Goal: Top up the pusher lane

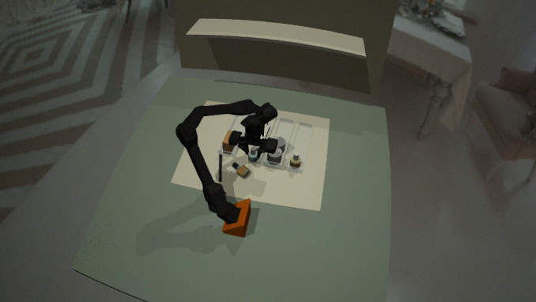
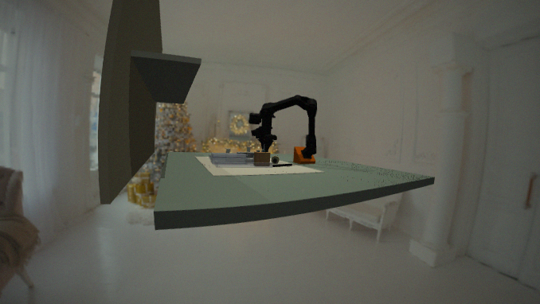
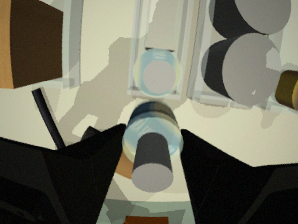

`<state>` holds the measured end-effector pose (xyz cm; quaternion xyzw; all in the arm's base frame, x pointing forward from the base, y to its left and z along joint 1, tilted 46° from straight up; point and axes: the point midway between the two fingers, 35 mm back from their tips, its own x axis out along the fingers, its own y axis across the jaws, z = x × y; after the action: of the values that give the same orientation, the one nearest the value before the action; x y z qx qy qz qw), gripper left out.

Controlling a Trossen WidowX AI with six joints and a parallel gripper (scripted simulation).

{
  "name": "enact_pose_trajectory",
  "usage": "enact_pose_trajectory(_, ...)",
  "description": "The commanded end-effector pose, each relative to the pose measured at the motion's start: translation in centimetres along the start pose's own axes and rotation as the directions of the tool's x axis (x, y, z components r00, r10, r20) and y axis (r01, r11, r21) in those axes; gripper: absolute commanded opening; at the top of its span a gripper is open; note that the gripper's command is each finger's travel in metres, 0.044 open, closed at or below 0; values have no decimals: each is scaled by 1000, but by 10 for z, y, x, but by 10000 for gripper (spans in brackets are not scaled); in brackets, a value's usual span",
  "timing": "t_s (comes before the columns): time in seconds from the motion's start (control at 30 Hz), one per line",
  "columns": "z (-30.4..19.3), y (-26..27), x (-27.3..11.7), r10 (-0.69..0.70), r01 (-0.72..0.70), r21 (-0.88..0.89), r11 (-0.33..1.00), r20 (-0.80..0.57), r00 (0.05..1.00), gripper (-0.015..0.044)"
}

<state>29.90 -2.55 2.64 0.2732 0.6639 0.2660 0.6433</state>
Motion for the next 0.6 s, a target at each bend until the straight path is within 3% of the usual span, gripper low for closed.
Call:
enact_pose_trajectory(0.0,-3,1,12,9,-9,11,1000,-10,1000,0)
enact_pose_trajectory(0.57,3,1,12,9,-9,11,1000,-10,1000,0)
